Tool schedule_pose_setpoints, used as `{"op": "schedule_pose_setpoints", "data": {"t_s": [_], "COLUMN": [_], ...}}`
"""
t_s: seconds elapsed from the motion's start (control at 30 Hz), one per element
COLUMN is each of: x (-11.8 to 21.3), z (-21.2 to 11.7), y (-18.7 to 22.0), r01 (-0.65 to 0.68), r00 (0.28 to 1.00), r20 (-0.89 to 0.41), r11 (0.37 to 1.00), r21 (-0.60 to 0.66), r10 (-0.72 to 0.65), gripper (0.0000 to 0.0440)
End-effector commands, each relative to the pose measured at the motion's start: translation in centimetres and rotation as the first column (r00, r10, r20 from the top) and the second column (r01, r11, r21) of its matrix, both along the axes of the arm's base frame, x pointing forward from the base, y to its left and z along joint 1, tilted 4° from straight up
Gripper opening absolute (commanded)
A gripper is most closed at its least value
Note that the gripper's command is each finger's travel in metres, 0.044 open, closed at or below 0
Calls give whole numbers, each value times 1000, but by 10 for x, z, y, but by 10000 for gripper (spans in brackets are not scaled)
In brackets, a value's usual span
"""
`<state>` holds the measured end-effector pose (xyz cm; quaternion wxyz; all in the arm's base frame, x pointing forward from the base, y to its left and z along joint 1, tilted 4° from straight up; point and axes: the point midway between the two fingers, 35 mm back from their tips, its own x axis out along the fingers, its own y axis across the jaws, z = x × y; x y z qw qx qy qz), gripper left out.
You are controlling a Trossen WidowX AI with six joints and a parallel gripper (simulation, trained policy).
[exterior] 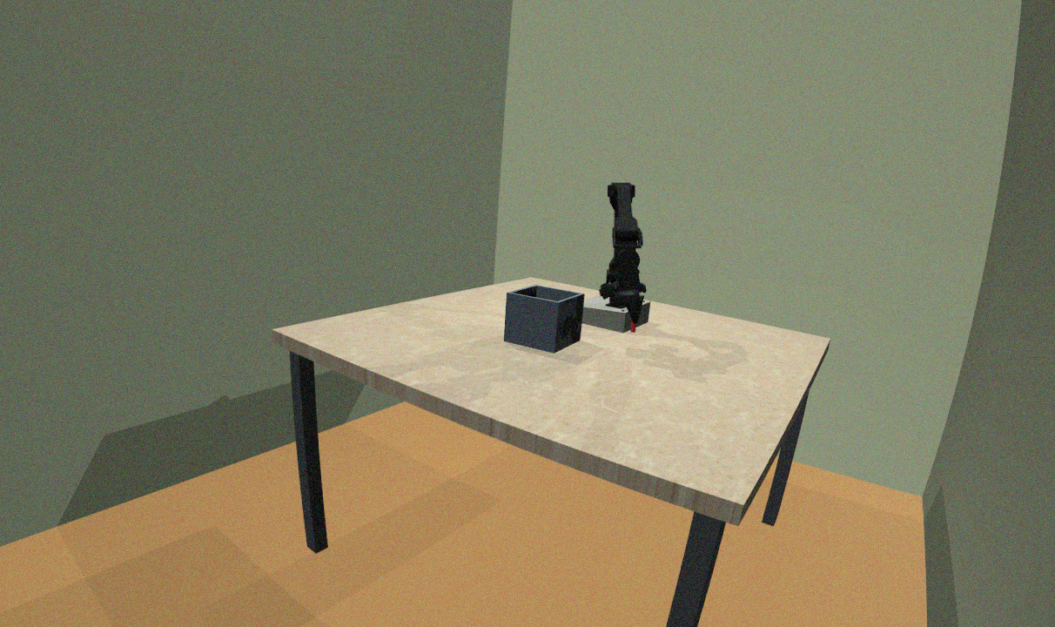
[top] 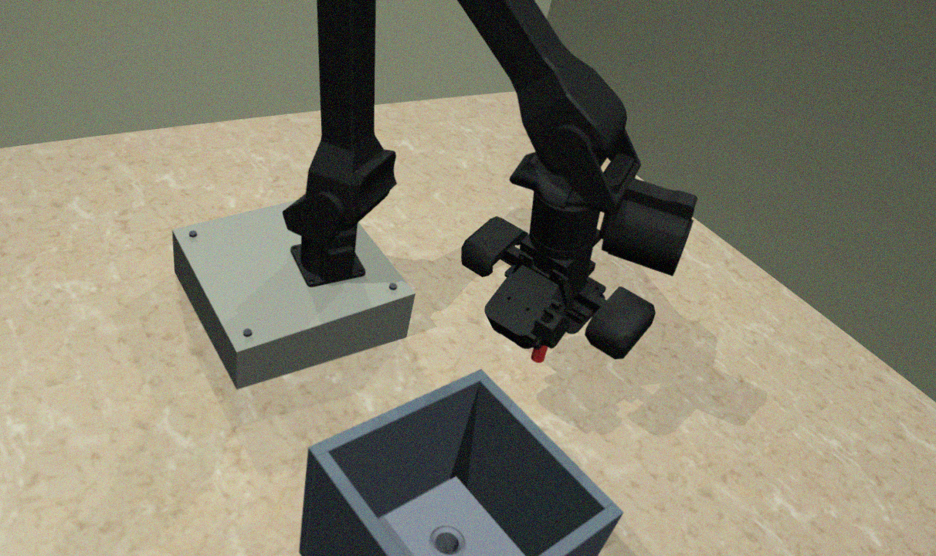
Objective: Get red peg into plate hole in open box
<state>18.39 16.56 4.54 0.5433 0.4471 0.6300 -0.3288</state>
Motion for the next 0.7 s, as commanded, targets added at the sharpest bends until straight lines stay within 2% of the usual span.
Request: {"op": "schedule_pose_setpoints", "data": {"t_s": [0.0,0.33,0.67], "x": [5,26,47], "z": [14,61,110], "y": [3,0,-27], "r01": [9,0,13], "r00": [1000,990,967], "r20": [27,138,253], "r11": [999,997,998], "r21": [32,79,64], "r10": [-9,-11,-29], "gripper": [0,0,0]}}
